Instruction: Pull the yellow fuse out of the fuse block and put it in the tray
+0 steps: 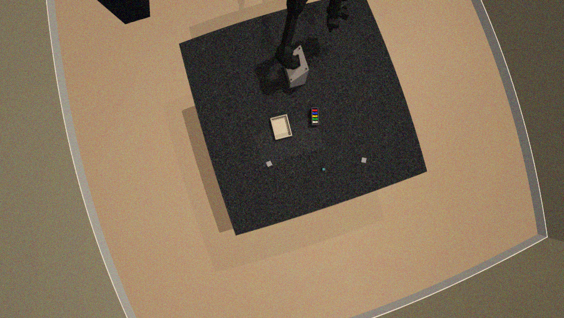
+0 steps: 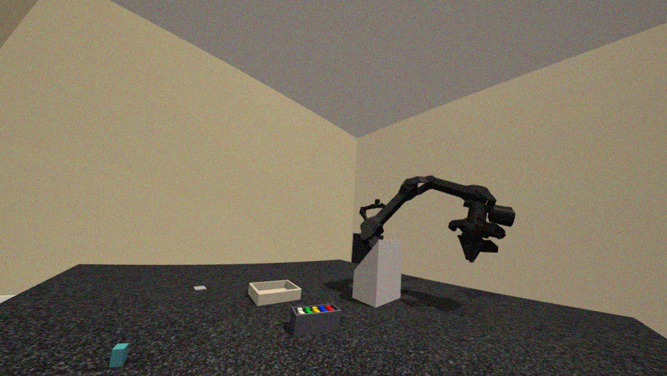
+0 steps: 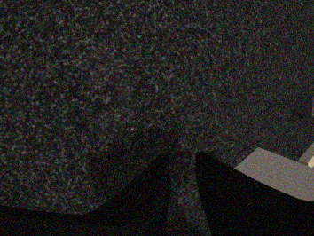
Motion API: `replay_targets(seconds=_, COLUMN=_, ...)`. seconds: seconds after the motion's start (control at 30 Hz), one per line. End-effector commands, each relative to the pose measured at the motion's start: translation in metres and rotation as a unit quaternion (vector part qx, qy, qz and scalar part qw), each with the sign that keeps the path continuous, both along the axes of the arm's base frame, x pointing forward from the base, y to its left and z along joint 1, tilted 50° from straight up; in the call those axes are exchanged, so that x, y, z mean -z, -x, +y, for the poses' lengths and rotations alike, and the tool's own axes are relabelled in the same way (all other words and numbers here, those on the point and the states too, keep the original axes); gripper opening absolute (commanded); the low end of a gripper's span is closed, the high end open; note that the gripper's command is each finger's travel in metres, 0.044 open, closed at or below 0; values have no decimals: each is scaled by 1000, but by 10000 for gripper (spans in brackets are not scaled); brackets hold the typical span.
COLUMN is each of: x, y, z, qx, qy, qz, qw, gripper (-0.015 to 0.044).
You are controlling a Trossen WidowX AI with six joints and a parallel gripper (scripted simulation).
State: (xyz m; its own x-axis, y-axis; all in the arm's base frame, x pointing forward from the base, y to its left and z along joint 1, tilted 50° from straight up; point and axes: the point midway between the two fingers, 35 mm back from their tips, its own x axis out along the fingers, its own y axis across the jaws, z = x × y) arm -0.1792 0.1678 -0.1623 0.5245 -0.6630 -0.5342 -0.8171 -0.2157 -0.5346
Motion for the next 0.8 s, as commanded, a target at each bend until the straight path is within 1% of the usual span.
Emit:
replay_targets(seconds=0.0, x=-7, y=-37, z=38, qx=13, qy=-4, qz=48, qw=999, gripper=62)
replay_targets(seconds=0.17, x=-17, y=-103, z=78, qx=23, qy=-18, qz=106, qw=994, gripper=62)
replay_targets(seconds=0.37, x=-22, y=-195, z=95, qx=53, qy=-38, qz=148, qw=987, gripper=62)
replay_targets(seconds=0.57, x=-38, y=-288, z=84, qx=61, qy=-55, qz=169, qw=982, gripper=62)
replay_targets(seconds=0.77, x=-60, y=-378, z=42, qx=71, qy=-57, qz=172, qw=981, gripper=62)
